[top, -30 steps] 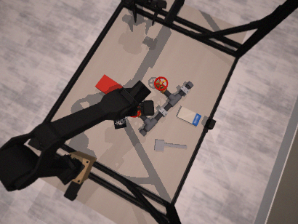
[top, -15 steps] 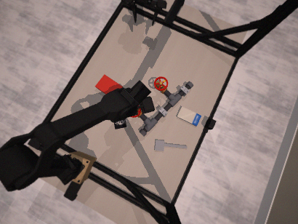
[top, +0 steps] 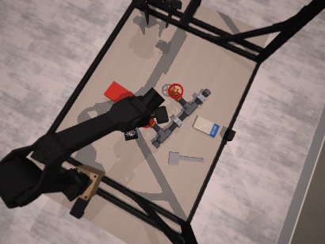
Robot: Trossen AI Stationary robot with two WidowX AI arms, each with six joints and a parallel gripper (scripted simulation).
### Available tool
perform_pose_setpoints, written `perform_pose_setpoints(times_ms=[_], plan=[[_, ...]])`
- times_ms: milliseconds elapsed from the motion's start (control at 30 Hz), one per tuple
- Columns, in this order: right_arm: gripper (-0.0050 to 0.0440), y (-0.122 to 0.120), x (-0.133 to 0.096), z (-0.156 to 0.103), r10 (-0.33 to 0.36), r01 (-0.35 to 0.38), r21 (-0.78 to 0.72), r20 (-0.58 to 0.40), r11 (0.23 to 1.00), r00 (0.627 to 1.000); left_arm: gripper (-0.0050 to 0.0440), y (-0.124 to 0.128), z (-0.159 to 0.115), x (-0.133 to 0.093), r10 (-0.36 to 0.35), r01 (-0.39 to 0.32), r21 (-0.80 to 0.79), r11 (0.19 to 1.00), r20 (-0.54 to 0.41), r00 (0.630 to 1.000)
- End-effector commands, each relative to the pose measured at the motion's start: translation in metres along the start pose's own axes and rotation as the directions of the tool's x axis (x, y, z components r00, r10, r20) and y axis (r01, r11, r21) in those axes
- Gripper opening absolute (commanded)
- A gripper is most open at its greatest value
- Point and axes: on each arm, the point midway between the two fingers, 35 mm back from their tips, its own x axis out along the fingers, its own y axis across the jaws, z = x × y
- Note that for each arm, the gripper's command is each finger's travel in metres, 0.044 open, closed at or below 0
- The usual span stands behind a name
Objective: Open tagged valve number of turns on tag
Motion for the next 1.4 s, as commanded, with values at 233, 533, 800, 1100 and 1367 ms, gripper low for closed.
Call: perform_pose_setpoints(times_ms=[233,533,800,1100,1367], plan=[[0.0400,0.0000,0.0000,0.0000,0.000,0.000,0.000,0.000,1.000,1.000,0.0400,0.0003,0.0001,0.0000,0.002,-0.002,0.600,0.800,0.001,1.000],[0.0400,0.0000,0.0000,0.0000,0.000,0.000,0.000,0.000,1.000,1.000,0.0400,0.0004,0.0002,0.0000,0.003,-0.003,0.909,0.418,0.002,1.000],[0.0400,0.0000,0.0000,0.0000,0.000,0.000,0.000,0.000,1.000,1.000,0.0400,0.0005,0.0004,0.0000,0.003,-0.004,0.998,-0.064,0.004,1.000],[0.0400,0.0000,0.0000,0.0000,0.000,0.000,0.000,0.000,1.000,1.000,0.0352,0.0000,0.0005,-0.0012,0.001,-0.002,0.997,-0.077,0.002,1.000],[0.0400,0.0000,0.0000,0.0000,0.000,0.000,0.000,0.000,1.000,1.000,0.0232,0.0000,0.0005,-0.0012,0.001,-0.002,0.997,-0.077,0.002,1.000]])
